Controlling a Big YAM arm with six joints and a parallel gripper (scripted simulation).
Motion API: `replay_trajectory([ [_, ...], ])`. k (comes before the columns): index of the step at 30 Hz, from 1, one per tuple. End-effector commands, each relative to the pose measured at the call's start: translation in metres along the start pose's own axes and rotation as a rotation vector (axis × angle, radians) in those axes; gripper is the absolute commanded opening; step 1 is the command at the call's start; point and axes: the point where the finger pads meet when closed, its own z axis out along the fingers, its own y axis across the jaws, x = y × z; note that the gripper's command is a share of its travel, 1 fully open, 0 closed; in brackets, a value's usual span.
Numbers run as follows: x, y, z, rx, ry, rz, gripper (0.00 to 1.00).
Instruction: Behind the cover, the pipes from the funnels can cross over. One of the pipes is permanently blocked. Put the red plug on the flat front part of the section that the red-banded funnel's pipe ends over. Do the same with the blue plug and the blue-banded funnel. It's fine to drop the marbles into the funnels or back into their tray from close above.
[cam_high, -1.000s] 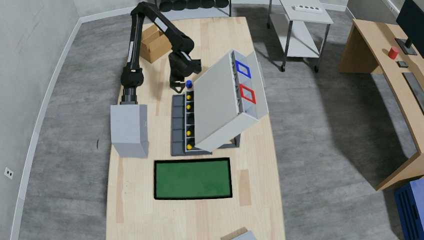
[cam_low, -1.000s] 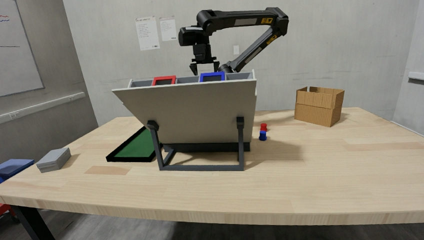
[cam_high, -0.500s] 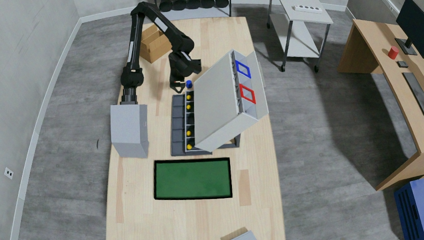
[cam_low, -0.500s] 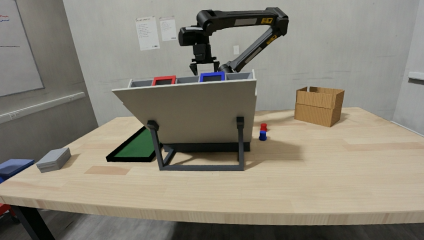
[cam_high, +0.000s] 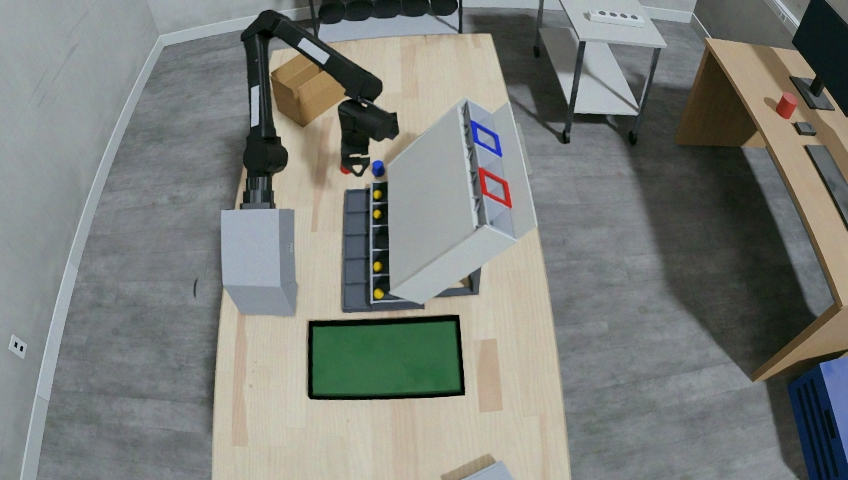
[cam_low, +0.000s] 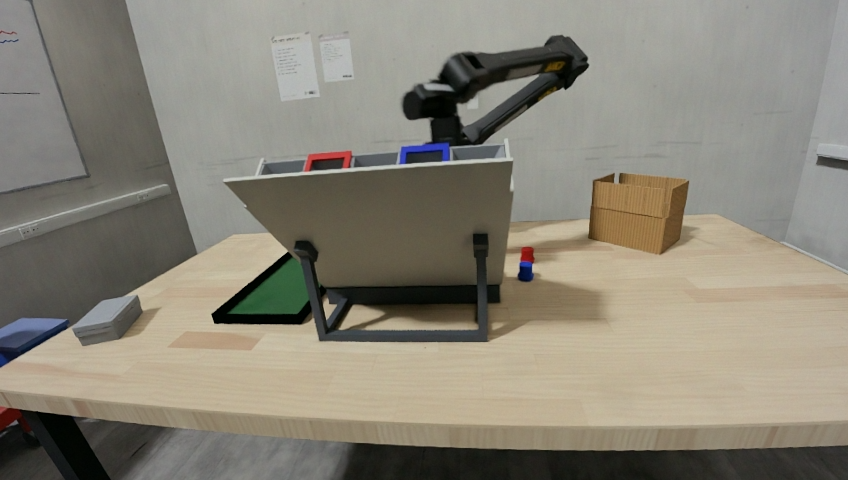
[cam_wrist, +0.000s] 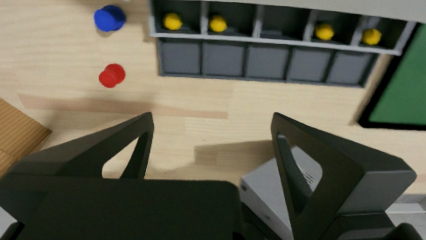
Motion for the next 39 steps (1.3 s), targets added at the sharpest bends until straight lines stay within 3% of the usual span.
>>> replay_trajectory([
  [1,-0.006,0.021,0.017,0.036,-0.014,0.059,0.87],
  [2,-0.005,0.028,0.023,0.036,-0.014,0.059,0.87],
  [21,-0.004,0.045,0.035,0.031,-0.007,0.035,0.87],
  [36,0.047,0.168,0.093,0.028,-0.007,0.030,0.87],
  [39,0.047,0.169,0.094,0.028,-0.007,0.030,0.87],
])
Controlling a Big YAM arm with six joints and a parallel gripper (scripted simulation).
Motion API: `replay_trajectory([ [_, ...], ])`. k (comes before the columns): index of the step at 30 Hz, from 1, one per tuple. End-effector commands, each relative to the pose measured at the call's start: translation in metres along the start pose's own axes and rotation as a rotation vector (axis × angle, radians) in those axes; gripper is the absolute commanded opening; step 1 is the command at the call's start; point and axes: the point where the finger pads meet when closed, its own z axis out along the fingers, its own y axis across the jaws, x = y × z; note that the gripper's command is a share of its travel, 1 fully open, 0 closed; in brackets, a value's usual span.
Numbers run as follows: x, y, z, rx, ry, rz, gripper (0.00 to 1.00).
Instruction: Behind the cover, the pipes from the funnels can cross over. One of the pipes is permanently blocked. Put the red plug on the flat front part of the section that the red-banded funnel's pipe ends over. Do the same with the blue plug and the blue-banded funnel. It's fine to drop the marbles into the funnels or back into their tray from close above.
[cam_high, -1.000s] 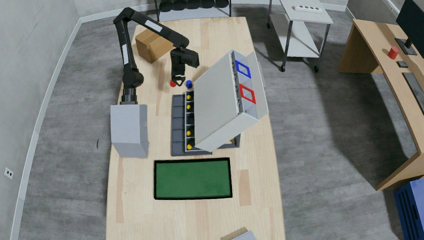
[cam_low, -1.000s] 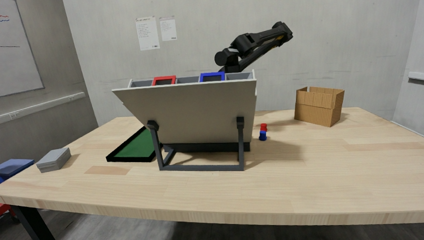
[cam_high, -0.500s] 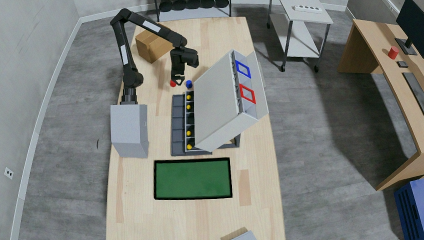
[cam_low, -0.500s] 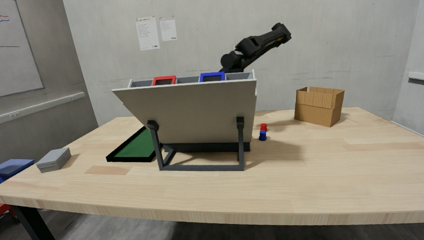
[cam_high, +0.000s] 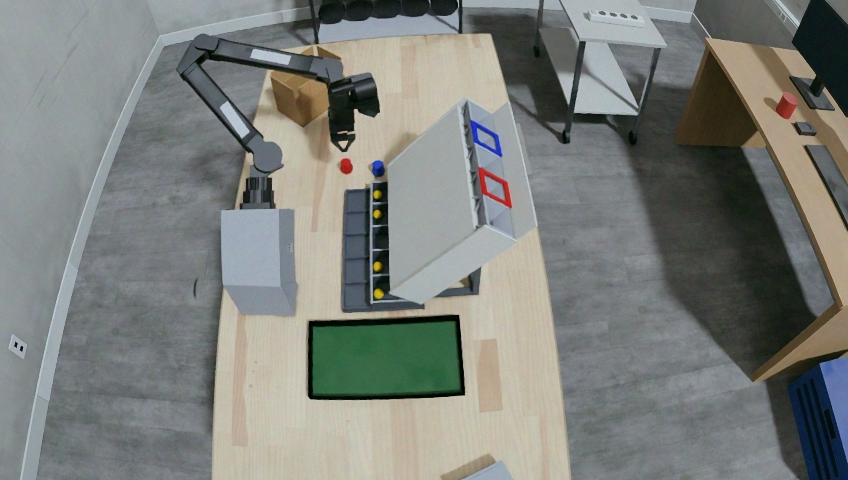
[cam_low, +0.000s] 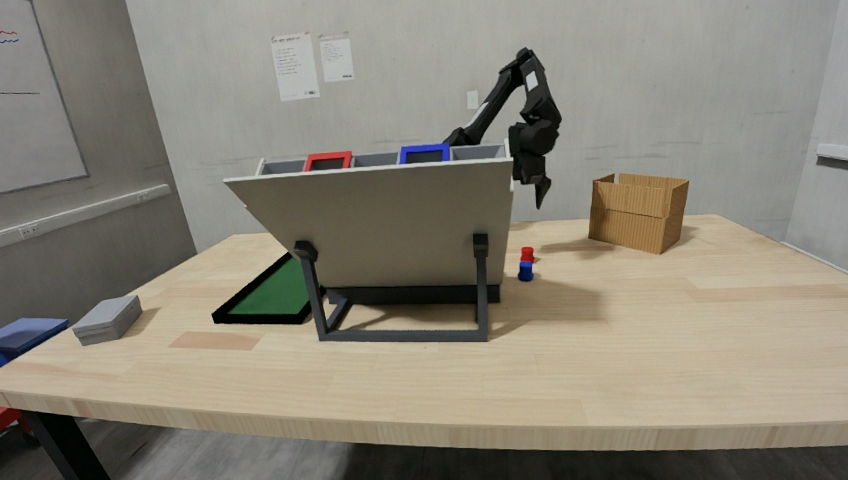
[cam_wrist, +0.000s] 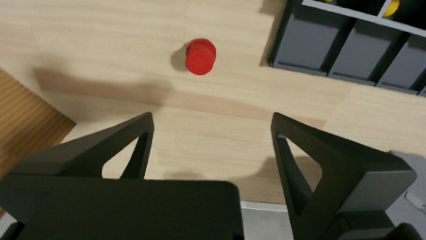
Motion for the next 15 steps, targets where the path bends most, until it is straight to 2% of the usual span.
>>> replay_trajectory([
  [1,-0.005,0.004,0.004,0.020,-0.060,0.129,0.87],
  [15,-0.001,0.019,0.009,0.015,-0.060,0.133,0.87],
])
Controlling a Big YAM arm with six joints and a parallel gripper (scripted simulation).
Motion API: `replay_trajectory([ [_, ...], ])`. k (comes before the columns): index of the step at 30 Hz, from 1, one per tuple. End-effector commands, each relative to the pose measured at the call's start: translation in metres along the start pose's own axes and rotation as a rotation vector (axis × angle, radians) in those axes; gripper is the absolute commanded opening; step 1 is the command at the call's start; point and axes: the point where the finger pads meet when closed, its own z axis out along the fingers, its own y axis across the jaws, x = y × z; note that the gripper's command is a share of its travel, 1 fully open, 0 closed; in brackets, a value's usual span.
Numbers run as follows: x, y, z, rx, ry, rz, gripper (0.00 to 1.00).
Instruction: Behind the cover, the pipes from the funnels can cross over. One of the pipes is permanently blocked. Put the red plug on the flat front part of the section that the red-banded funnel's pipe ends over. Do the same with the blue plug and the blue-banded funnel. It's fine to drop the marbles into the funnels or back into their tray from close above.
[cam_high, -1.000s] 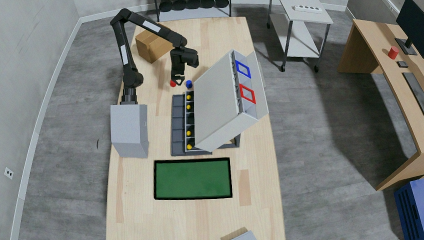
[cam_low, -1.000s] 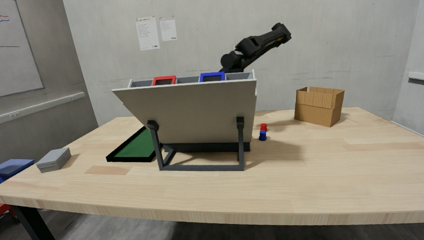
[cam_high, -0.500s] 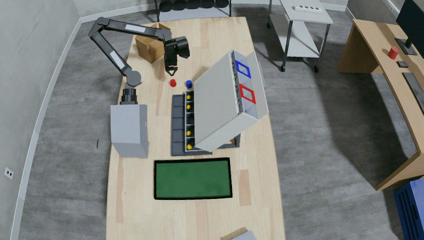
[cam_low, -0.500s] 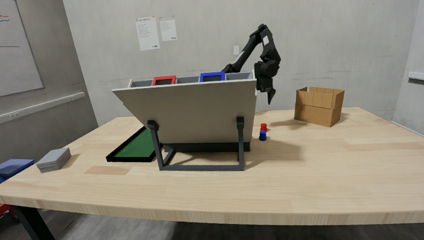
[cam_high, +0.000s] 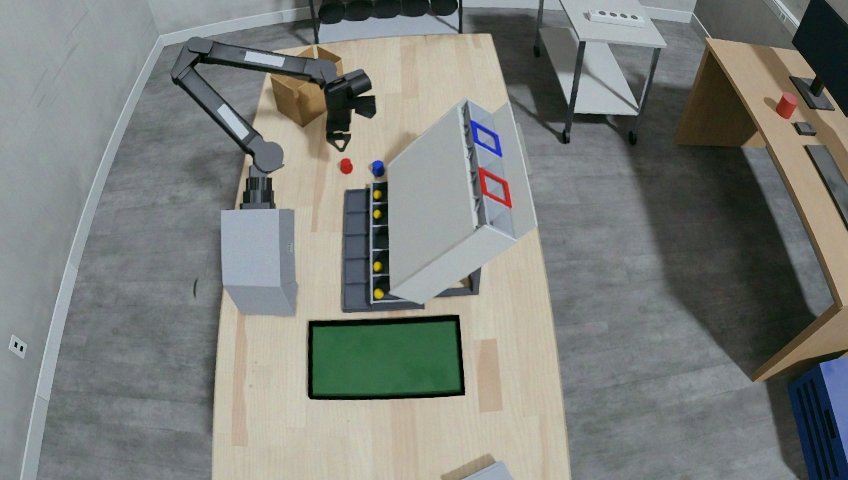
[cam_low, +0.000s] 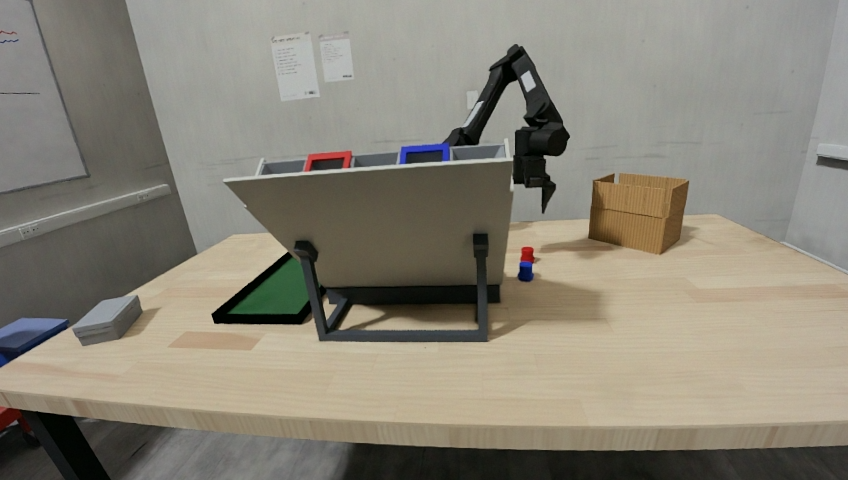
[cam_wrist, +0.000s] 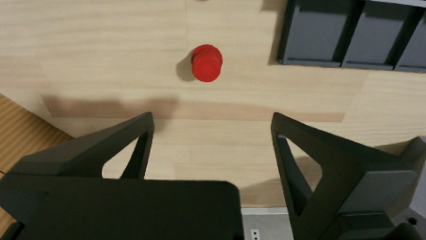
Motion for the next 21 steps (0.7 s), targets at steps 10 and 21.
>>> replay_trajectory([
  [10,-0.002,0.009,-0.001,-0.006,-0.014,-0.003,0.87],
  [21,-0.002,0.010,0.017,-0.003,-0.012,-0.009,0.87],
])
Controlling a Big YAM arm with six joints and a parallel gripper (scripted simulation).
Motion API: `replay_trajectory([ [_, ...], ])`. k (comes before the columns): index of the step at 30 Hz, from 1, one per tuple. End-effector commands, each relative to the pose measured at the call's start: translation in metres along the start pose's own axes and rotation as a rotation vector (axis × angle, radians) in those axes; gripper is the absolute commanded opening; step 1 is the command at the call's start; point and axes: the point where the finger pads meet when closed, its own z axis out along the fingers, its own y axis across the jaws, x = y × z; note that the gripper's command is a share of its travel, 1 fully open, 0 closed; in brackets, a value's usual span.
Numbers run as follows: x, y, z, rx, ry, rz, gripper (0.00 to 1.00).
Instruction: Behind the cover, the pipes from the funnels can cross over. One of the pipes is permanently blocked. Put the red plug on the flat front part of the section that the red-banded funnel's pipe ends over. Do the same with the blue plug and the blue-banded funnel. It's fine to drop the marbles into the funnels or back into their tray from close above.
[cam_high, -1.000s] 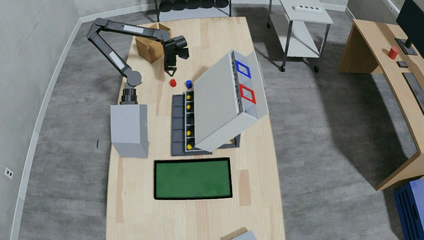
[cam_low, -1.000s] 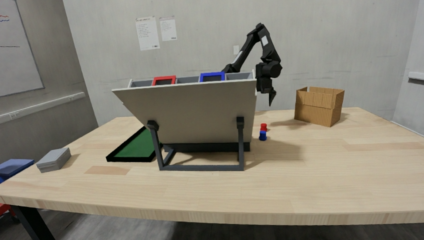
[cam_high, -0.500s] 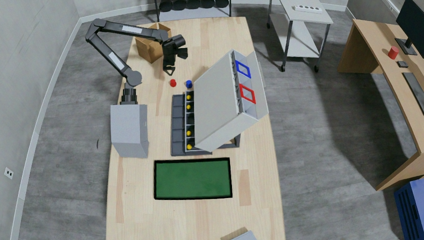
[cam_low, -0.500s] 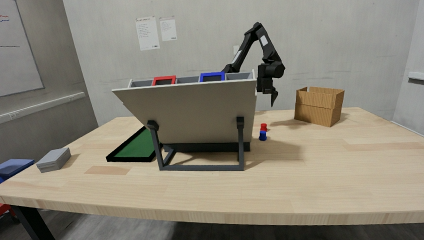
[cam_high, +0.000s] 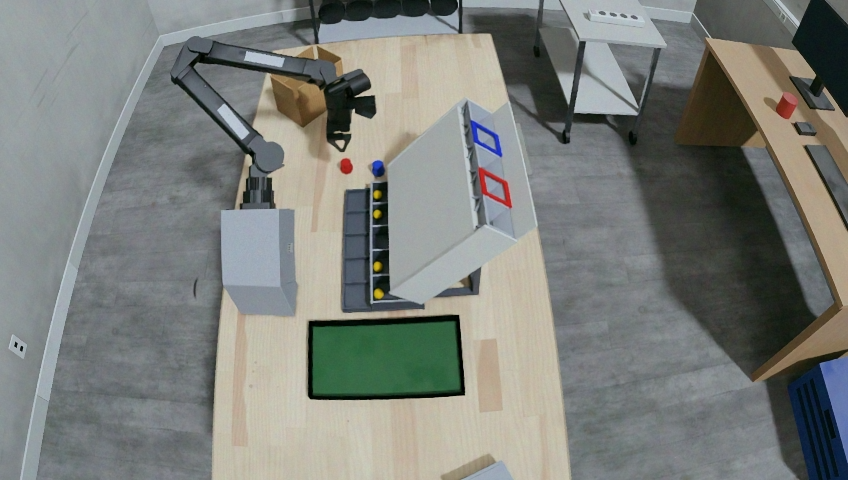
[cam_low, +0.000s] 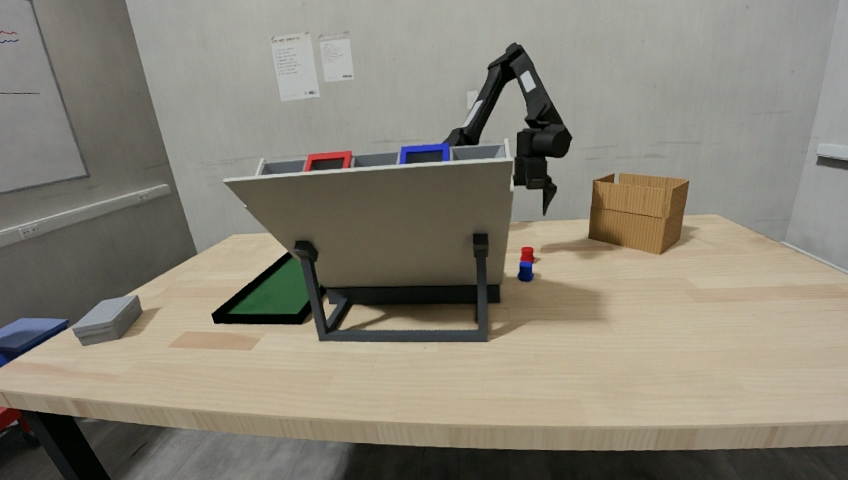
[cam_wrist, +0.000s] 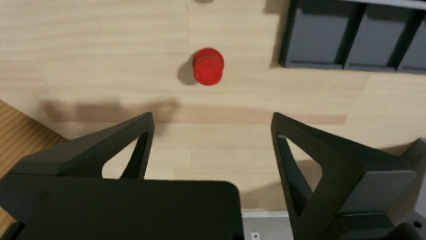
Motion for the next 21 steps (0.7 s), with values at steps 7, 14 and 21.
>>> replay_trajectory([
  [7,0.000,0.008,0.054,-0.011,0.004,0.001,0.87],
  [14,0.000,0.009,0.084,-0.010,0.004,0.006,0.87],
  [21,0.000,0.009,0.084,-0.017,0.001,0.010,0.87],
])
